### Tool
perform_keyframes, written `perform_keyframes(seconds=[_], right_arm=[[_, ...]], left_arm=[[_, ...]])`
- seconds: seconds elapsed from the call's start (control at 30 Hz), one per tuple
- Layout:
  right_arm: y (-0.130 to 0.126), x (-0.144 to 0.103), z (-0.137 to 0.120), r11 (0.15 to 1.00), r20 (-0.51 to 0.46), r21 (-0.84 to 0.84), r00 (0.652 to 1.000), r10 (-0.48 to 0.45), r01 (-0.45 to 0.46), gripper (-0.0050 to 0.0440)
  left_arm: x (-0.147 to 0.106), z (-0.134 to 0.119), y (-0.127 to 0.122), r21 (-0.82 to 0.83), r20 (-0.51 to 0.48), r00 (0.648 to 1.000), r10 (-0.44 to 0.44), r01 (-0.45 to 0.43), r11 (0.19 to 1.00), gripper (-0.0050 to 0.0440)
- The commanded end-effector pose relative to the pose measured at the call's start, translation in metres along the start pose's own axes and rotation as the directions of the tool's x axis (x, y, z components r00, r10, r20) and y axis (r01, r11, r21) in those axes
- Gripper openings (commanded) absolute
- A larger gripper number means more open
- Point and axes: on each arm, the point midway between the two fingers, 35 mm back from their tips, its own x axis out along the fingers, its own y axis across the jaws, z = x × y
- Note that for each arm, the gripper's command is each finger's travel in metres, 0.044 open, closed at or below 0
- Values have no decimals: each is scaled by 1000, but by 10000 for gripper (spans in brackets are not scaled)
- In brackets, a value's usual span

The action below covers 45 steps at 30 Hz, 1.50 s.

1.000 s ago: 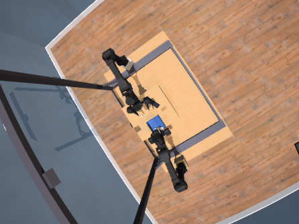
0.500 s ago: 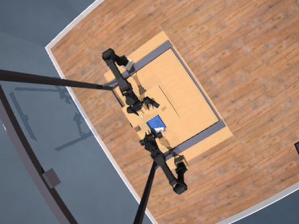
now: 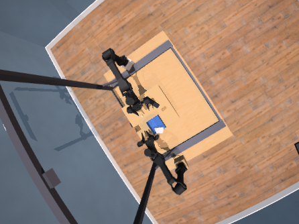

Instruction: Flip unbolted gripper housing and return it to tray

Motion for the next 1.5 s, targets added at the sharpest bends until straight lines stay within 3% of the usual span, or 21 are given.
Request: perform_keyframes(seconds=[0.0, 0.23, 0.5, 0.7, 0.8, 1.0, 1.03, 1.13, 1.3, 1.47], right_arm=[[3, -2, -4, 995, 78, 91, 996, 37, -44, 198], [3, -8, -10, 972, 158, 210, 984, 77, -109, 198], [-2, -26, -18, 882, 293, 400, 947, 134, -249, 198], [-36, -36, -34, 808, 364, 526, 929, 69, -266, 198], [-38, -39, -37, 791, 370, 546, 927, 66, -274, 198], [-33, -63, -48, 648, 430, 653, 896, 109, -392, 198], [-37, -66, -44, 608, 455, 680, 886, 90, -411, 198], [-104, -64, -42, 648, 477, 699, 872, -105, -304, 198], [-120, -76, -46, 569, 489, 750, 862, -134, -337, 198], [-127, -77, -49, 549, 482, 767, 863, -150, -333, 198]], left_arm=[[-8, 12, 0, -3, 34, 999, 3, -3, 1000, 440], [-8, 12, 0, -3, 34, 999, 3, -3, 1000, 440], [-8, 12, 0, -3, 34, 999, 3, -3, 1000, 440], [-8, 12, 0, -3, 34, 999, 3, -3, 1000, 440], [-8, 12, 0, -3, 34, 999, 3, -3, 1000, 440], [-8, 12, 0, -3, 34, 999, 3, -3, 1000, 440], [-8, 12, 0, -3, 34, 999, 3, -3, 1000, 440], [-8, 12, 0, -3, 34, 999, 3, -3, 1000, 440], [-8, 12, 0, -3, 34, 999, 3, -3, 1000, 440], [-8, 12, 0, -3, 34, 999, 3, -3, 1000, 440]])
